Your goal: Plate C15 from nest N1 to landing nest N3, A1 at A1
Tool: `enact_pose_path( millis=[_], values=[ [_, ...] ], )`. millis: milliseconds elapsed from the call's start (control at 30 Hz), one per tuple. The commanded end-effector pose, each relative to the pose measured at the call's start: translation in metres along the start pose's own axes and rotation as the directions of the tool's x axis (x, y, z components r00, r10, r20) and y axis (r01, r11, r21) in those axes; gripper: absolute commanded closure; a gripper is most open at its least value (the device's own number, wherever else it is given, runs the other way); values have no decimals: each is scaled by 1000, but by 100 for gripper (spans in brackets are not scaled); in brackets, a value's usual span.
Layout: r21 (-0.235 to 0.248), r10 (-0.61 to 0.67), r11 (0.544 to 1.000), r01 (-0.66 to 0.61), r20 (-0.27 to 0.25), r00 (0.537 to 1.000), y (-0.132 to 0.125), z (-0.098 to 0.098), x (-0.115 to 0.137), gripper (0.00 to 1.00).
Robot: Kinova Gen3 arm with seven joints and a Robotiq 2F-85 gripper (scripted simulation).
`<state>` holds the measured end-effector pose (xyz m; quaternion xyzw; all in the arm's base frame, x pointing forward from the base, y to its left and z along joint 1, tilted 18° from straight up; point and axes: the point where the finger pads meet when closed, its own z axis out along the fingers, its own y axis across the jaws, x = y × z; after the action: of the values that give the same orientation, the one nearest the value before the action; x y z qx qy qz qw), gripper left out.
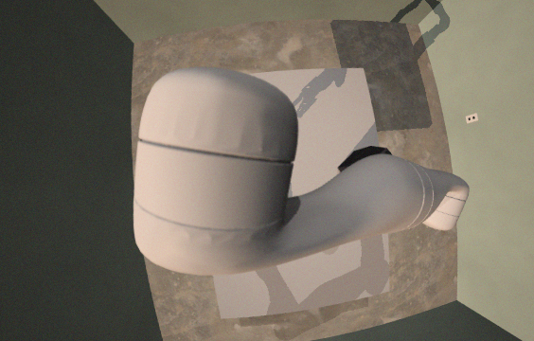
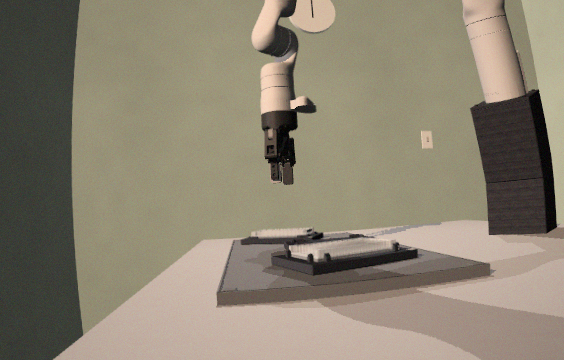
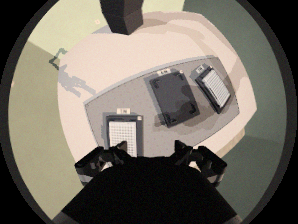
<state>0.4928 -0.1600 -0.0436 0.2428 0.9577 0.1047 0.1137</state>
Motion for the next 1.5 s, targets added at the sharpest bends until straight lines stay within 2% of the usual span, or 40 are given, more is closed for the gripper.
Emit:
enact_pose_path(
  millis=[0, 1100, 1467],
  values=[
    [2, 15, 1000, -15, -4, 1000, -13, 8, -2, 0],
    [2, 15, 1000, -15, -4, 1000, -90, 59, -31, 0],
    [2, 15, 1000, -15, -4, 1000, -90, 59, -31, 0]
  ],
)
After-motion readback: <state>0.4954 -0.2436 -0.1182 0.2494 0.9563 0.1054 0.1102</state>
